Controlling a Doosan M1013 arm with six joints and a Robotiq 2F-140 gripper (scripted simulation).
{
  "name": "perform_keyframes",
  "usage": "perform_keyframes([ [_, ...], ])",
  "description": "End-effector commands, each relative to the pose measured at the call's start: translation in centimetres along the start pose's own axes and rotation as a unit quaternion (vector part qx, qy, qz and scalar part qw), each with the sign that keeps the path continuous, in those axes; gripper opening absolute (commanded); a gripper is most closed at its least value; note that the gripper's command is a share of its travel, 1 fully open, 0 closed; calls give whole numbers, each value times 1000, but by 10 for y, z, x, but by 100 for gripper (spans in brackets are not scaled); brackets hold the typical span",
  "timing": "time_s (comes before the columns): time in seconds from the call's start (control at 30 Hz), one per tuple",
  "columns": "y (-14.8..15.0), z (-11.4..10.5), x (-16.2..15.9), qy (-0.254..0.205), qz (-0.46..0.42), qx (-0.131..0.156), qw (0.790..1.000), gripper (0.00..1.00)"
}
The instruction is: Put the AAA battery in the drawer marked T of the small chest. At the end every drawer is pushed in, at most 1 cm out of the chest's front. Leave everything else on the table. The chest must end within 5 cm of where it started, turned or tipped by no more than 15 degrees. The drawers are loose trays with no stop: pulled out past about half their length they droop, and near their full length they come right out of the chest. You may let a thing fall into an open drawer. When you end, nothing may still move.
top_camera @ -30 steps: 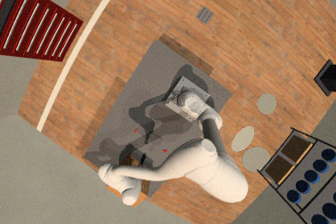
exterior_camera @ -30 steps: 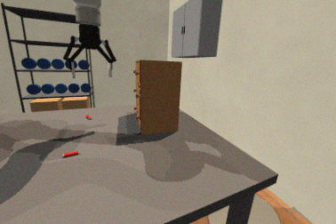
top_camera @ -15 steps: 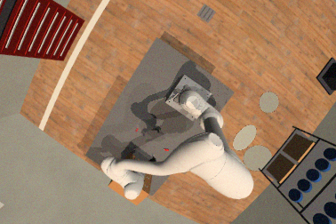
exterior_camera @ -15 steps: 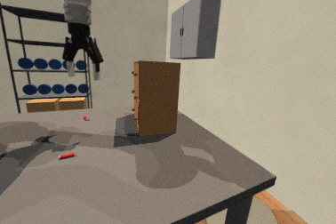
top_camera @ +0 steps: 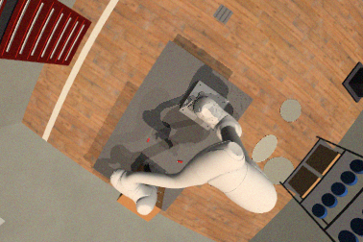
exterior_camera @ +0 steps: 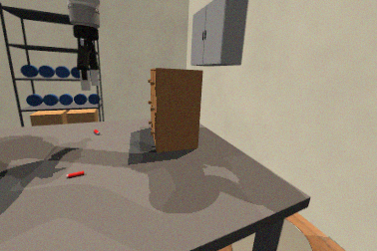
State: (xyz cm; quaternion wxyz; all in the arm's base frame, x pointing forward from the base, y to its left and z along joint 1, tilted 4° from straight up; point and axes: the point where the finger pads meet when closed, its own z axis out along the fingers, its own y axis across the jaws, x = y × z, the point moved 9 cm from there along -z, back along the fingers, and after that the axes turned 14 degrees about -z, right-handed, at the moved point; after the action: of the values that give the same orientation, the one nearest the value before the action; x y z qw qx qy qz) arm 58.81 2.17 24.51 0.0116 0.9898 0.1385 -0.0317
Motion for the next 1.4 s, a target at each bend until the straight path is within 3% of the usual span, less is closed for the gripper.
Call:
perform_keyframes([
  [0.0, -2, 2, -2, -3, 20, -7, 1000, 100],
  [0.2, -2, 4, -2, 11, 20, -11, 1000, 100],
  [0.3, -2, 10, -2, 49, 20, -21, 998, 100],
  [0.43, -2, 28, -4, 137, 19, -44, 989, 100],
  [0.5, -2, 28, -4, 137, 19, -44, 989, 100],
  [0.73, -1, 80, -2, 329, 14, -89, 940, 100],
  [0.83, 2, 97, -1, 378, 15, -107, 920, 100],
  [1.0, 4, 132, 7, 476, 14, -137, 868, 100],
  [1.07, 4, 132, 7, 476, 14, -137, 868, 100],
  [1.23, 5, 153, 12, 533, 13, -151, 833, 100],
  [1.37, 6, 160, 13, 549, 12, -155, 821, 100],
])
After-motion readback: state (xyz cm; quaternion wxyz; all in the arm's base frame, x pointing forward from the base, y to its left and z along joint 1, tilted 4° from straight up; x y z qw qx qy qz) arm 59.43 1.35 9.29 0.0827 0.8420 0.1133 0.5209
